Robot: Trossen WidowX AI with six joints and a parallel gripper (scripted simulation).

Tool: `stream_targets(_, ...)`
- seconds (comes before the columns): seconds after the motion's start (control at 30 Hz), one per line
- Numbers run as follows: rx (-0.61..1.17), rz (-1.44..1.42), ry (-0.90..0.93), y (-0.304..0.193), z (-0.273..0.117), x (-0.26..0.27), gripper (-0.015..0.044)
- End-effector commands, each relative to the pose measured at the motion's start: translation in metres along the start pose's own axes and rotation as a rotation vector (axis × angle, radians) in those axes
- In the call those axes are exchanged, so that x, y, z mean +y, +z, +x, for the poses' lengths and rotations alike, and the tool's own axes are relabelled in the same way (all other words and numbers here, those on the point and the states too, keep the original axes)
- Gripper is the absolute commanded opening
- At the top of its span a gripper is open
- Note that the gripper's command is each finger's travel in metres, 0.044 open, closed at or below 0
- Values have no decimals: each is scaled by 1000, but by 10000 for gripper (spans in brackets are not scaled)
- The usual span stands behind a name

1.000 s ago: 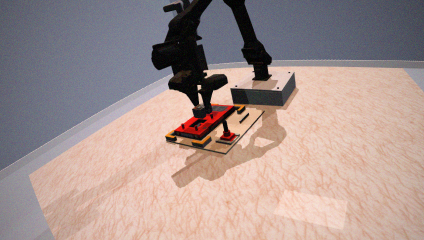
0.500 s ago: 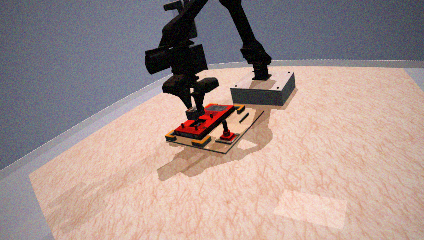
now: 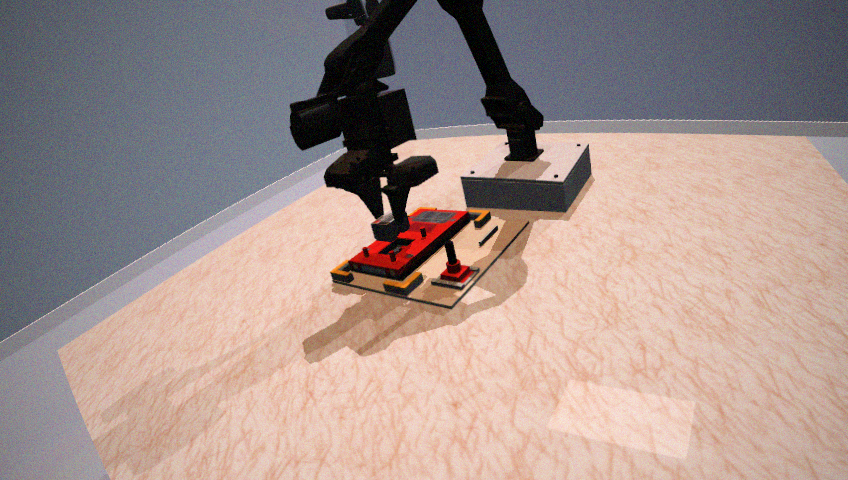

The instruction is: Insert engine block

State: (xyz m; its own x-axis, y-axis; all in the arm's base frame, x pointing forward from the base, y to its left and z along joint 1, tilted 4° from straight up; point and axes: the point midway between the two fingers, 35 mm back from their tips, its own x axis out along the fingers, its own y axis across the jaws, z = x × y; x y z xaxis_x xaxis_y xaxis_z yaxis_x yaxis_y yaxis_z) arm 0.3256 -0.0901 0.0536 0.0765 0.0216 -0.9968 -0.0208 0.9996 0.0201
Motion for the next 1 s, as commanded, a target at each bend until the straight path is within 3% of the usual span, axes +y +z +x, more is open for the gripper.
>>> stream_targets(0.0, -4, 8, 5, 1, 0, 0, 158)
stream_targets(0.97, -4, -6, 5, 2, 2, 1, 158)
